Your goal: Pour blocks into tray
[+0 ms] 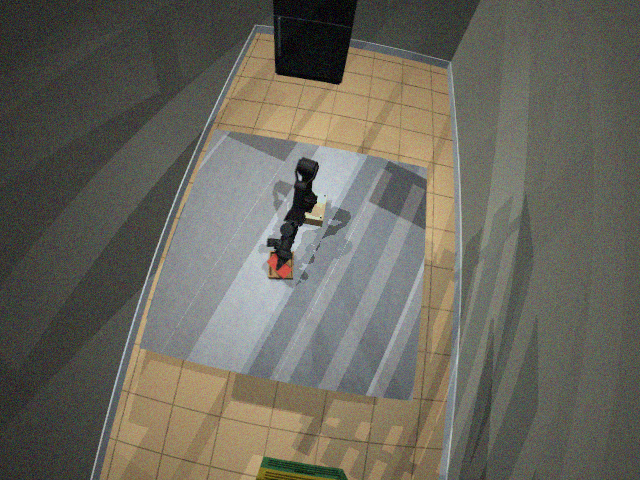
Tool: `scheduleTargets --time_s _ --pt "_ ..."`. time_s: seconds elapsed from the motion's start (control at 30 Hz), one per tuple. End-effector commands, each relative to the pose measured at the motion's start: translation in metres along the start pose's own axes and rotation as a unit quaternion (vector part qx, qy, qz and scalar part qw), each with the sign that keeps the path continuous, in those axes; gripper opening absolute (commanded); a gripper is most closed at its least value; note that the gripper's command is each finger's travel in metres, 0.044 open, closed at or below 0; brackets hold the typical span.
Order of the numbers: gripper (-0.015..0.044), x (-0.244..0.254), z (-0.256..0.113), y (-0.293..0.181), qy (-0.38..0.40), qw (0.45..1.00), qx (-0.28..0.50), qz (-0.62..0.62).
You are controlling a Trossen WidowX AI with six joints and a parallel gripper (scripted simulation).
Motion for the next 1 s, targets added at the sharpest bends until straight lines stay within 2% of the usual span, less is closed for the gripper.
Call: scheduleTargets --time_s 0.0,0.47,0.97 --pt "0.0 0.0011 0.0014 0.0003 0.002 0.999 -0.001 0.047" --pt "0.0 0.0012 0.0026 0.0 0.003 0.98 0.0 0.199" --pt "0.0 0.0014 0.004 -0.0003 0.003 0.935 0.0 0.356"
Point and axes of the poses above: the point midway between the two fingers, 35 mm back from their tips, its own z axis out along the fingers, its own x axis across the jaws, y = z × x, the point moved 10 cm from there along -z, back along the fingers, and after that the axes turned 4 degrees about -z, right-handed, at the moved point
